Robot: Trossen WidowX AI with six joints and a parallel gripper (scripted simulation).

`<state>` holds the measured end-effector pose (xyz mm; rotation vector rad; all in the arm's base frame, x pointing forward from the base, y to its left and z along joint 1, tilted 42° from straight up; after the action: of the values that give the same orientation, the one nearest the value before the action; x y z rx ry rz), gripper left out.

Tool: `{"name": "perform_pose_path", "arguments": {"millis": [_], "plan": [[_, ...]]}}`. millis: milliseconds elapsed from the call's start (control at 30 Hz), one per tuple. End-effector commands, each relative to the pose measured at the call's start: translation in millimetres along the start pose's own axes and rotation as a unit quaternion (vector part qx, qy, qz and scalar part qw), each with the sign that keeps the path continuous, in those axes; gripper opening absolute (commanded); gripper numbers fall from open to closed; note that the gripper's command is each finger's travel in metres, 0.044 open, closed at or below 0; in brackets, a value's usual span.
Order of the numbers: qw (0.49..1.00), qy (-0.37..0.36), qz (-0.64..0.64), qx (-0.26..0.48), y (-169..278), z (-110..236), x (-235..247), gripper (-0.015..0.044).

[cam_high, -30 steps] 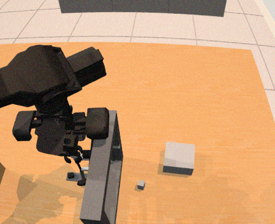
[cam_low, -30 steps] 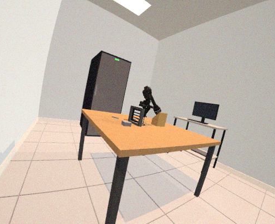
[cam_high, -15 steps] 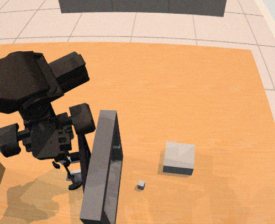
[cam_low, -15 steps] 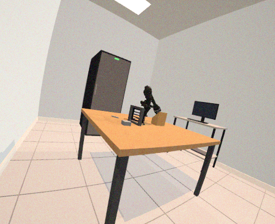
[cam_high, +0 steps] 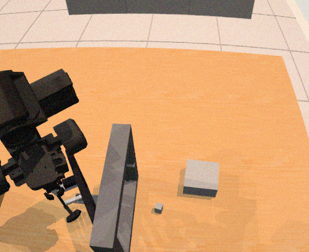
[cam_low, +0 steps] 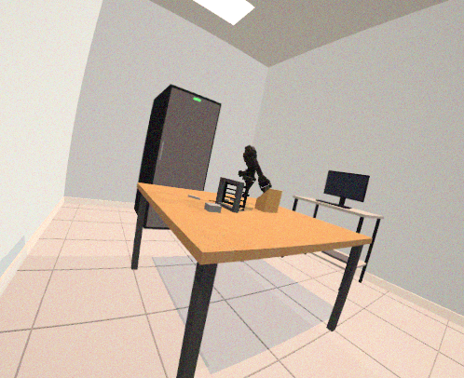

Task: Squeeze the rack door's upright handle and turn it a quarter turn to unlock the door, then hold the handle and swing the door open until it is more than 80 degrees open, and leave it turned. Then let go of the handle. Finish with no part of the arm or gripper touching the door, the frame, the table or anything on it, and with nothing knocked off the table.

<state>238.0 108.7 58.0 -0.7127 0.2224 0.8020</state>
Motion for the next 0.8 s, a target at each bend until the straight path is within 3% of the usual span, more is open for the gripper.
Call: {"name": "perform_pose_path", "arguments": {"millis": [0,767], "plan": [[0.999,-0.001,0.043,-0.002,-1.5,0.4,-10.9,0.0020],[0.975,0.000,0.224,-0.003,-20.2,0.2,-63.1,0.0020]]}}
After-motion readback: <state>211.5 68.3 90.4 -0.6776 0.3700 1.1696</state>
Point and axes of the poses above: the point midway between the two fingers, 35 mm back from their tips, its own z axis back along the fingers, its own x axis across the jaws, y = z × x, the point moved 5 cm from there along z, back along the fingers, and after that the axes turned 4 degrees about z, right-handed, at the moved point
